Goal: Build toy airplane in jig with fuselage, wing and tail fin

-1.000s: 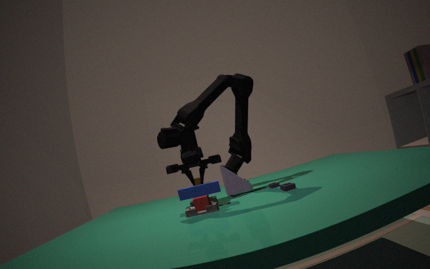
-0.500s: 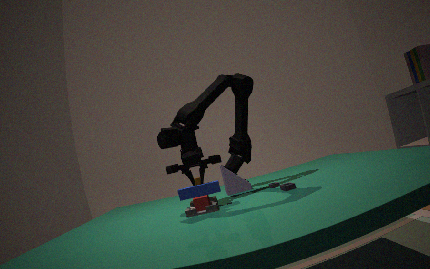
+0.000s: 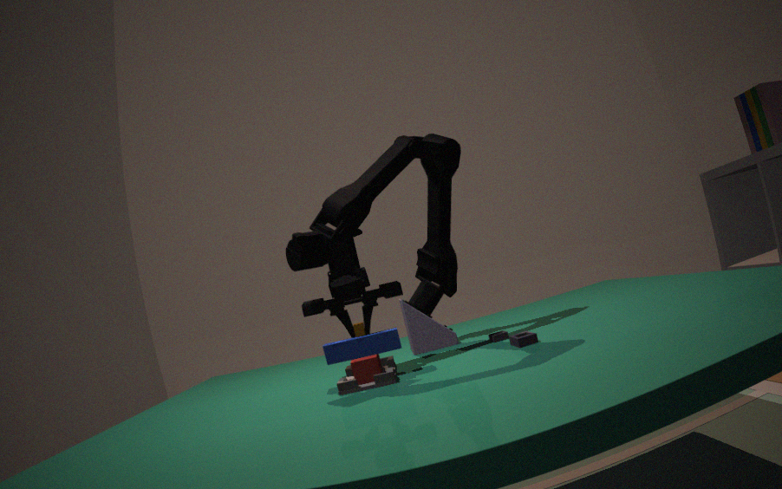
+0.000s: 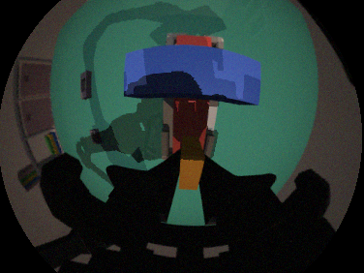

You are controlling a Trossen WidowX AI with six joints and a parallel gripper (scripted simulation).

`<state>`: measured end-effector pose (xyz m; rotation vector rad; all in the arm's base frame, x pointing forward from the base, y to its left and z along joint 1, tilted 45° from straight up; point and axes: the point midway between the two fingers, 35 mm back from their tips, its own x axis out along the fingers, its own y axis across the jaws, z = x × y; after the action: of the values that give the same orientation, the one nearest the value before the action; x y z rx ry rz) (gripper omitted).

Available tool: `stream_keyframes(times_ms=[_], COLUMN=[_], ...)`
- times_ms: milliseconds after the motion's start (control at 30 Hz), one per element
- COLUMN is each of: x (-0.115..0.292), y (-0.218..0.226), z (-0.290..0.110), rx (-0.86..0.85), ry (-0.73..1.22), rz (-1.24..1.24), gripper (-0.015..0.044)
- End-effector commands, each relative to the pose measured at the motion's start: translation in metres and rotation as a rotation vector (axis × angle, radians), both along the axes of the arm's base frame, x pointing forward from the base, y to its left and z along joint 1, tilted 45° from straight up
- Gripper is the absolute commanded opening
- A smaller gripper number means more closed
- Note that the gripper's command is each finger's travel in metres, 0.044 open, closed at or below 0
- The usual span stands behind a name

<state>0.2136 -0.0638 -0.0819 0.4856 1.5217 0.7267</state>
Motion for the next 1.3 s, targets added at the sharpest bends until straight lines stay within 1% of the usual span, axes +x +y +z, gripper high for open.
stream_keyframes(times_ms=[0, 100, 133, 200, 433, 733, 1267], x=[0.0, 0.0, 0.0, 0.001, 0.004, 0.004, 0.002], y=[0.002, 0.002, -0.001, -0.005, -0.026, -0.026, -0.008], z=[-0.002, -0.002, 0.001, 0.005, 0.027, 0.026, 0.008], rx=[0.003, 0.003, 0.0, 0.0, 0.002, 0.002, 0.003], ry=[0.005, 0.005, 0.0, 0.001, 0.005, 0.005, 0.005], rz=[0.001, 0.001, 0.0, 0.0, 0.001, 0.001, 0.001], gripper=[0.0067, 0.0067, 0.0079, 0.0067, 0.0067, 0.0067, 0.0067])
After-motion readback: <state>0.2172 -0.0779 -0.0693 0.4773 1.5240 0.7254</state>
